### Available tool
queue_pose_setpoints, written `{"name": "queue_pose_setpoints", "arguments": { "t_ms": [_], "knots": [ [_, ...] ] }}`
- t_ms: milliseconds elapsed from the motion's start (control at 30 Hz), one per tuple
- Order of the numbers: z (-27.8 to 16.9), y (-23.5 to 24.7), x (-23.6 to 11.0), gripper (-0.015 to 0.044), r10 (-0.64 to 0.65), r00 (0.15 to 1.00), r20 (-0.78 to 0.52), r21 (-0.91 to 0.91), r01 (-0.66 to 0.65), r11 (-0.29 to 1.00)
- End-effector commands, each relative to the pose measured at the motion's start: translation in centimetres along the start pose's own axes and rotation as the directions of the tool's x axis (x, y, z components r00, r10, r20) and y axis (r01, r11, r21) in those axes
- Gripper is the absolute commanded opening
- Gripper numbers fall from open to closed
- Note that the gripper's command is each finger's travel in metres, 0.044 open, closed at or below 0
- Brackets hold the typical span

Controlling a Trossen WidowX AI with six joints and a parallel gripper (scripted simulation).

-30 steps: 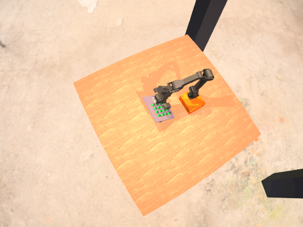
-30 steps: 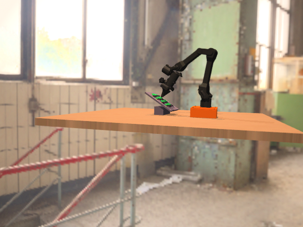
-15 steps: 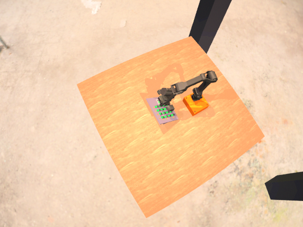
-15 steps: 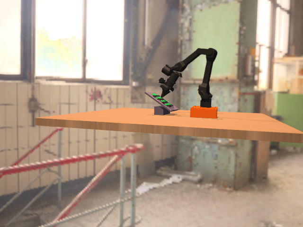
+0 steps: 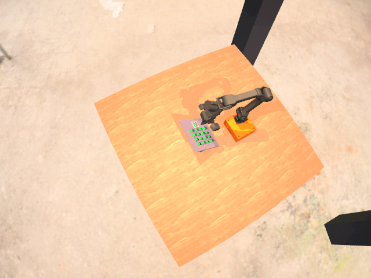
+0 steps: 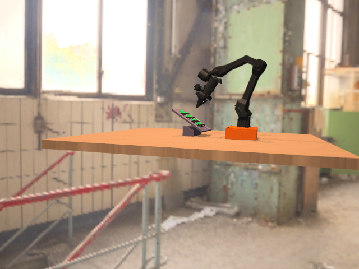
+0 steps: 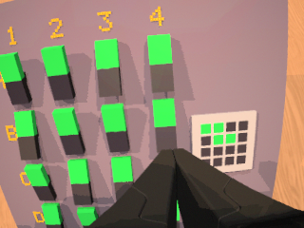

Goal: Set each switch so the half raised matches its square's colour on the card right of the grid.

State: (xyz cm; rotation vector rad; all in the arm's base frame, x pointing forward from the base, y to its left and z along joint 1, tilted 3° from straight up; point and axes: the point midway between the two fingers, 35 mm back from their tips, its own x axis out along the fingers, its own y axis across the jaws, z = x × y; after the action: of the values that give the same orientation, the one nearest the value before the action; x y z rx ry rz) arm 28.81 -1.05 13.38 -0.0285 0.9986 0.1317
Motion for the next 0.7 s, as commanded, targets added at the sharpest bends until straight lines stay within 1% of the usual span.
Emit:
{"name": "queue_pose_setpoints", "arguments": {
  "t_ms": [0, 300, 467, 600, 667],
  "knots": [
    [-0.3, 1.4, -0.2, 0.0000, 0.003, 1.000, -0.005, -0.001, -0.003, 1.000],
    [-3.7, 9.3, -0.4, 0.0000, 0.009, 1.000, -0.004, 0.004, -0.009, 1.000],
    [-3.9, 9.8, -0.2, 0.0000, 0.010, 1.000, -0.002, 0.004, -0.010, 1.000],
    [-3.9, 9.8, 2.9, 0.0000, 0.010, 1.000, -0.024, 0.004, -0.010, 1.000],
    [-3.9, 9.8, 3.1, 0.0000, 0.010, 1.000, -0.025, 0.004, -0.010, 1.000]
  ]
}}
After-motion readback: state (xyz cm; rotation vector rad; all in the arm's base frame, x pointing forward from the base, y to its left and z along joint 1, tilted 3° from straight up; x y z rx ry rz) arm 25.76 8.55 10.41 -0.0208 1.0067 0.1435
